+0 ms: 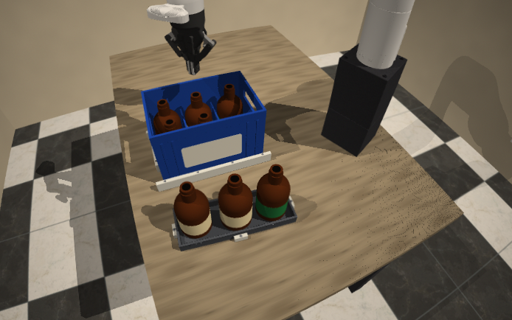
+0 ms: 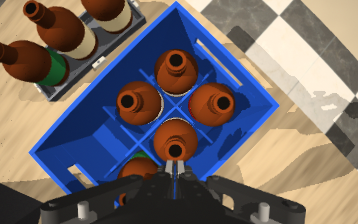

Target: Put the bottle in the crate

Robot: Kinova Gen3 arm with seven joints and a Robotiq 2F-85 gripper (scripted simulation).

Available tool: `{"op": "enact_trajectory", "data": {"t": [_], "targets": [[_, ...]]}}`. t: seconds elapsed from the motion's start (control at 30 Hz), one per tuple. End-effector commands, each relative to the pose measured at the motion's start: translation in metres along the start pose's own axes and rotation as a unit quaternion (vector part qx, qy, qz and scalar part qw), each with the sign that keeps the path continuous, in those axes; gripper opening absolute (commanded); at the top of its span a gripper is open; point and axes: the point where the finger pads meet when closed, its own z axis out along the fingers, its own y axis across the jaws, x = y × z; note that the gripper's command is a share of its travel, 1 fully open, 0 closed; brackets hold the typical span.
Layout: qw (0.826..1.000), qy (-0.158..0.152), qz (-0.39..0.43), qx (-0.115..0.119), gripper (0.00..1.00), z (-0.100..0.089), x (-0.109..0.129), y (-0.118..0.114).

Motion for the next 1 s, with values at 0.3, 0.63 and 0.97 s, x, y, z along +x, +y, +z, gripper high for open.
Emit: {"op": "enact_trajectory", "data": {"t": [0.3,0.63,0.97], "targets": [[1.000,0.000,-0.004,-0.002,0.00,0.000,0.009,-0.005],[1.000,-0.003,0.009,0.000,0.00,0.002,0.090,-0.064],[1.000,-0.002,0.025,-0.001,0.00,0.002,0.164,-0.150]]}}
